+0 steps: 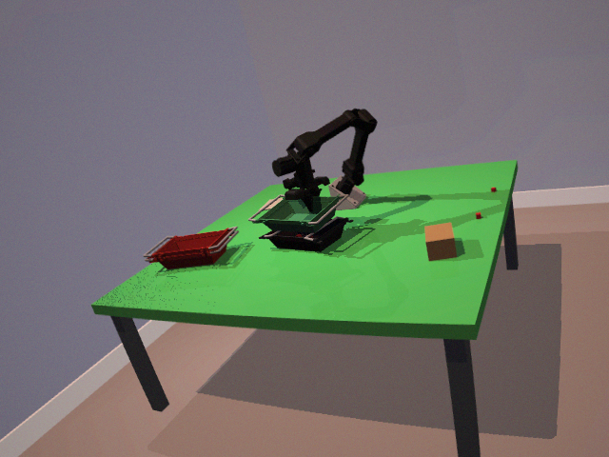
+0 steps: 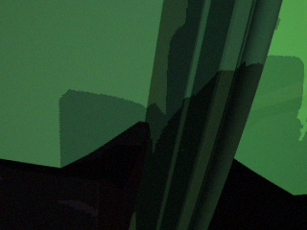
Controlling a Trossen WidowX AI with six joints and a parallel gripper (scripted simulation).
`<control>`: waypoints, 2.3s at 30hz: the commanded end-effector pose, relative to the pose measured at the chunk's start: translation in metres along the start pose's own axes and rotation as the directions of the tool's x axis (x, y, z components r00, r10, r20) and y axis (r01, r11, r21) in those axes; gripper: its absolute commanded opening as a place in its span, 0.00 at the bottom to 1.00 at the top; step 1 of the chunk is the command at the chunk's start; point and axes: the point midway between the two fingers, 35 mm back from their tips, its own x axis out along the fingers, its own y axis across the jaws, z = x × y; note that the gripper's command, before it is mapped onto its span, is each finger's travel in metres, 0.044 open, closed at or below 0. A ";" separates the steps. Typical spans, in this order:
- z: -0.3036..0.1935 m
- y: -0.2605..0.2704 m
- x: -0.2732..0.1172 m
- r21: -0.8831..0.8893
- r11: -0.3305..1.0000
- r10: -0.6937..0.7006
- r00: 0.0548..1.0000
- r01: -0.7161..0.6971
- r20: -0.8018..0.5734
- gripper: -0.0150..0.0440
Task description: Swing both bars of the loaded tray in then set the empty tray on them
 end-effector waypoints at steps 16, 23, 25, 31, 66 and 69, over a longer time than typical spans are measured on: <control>-0.005 -0.007 0.015 -0.005 1.000 -0.030 1.000 0.030 -0.003 0.25; -0.005 -0.007 0.015 -0.005 1.000 -0.030 1.000 0.030 -0.003 0.25; -0.005 -0.007 0.015 -0.005 1.000 -0.030 1.000 0.030 -0.003 0.25; -0.005 -0.007 0.015 -0.005 1.000 -0.030 1.000 0.030 -0.003 0.25; -0.005 -0.007 0.015 -0.005 1.000 -0.030 1.000 0.030 -0.003 0.25; -0.005 -0.007 0.015 -0.005 1.000 -0.030 1.000 0.030 -0.003 0.25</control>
